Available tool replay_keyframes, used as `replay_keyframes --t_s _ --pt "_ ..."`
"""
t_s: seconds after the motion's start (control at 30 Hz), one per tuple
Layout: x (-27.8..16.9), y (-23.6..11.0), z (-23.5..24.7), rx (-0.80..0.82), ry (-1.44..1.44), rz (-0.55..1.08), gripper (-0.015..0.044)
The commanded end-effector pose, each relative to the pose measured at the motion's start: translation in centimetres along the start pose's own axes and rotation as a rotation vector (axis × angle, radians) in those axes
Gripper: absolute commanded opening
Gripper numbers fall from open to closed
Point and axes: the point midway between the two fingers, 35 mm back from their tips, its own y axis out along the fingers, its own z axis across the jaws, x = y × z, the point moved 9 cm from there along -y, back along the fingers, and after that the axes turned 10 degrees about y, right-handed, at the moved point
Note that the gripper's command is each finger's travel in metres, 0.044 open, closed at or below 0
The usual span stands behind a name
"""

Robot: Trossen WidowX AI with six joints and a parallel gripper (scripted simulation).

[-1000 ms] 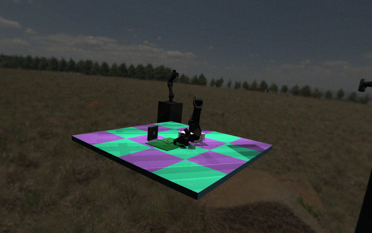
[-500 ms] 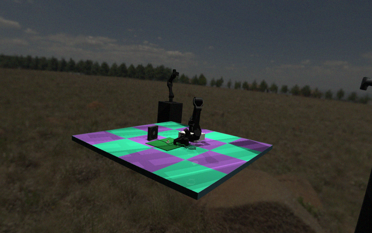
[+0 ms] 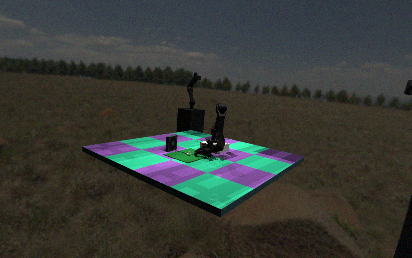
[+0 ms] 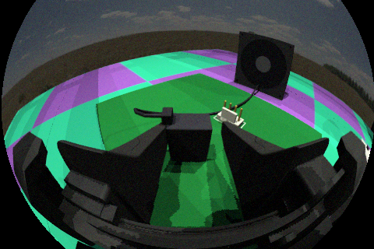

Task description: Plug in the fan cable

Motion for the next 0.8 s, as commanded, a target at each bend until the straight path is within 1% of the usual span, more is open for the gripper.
replay_keyframes --t_s 0.0,0.23,0.77 --pt "0.0 0.0 0.0 0.000 0.000 0.000 0.0205" --pt "0.0 0.1 0.1 -0.001 -0.004 0.008 0.0205" --pt "0.8 2.4 2.4 -0.026 -0.086 0.203 0.0205"
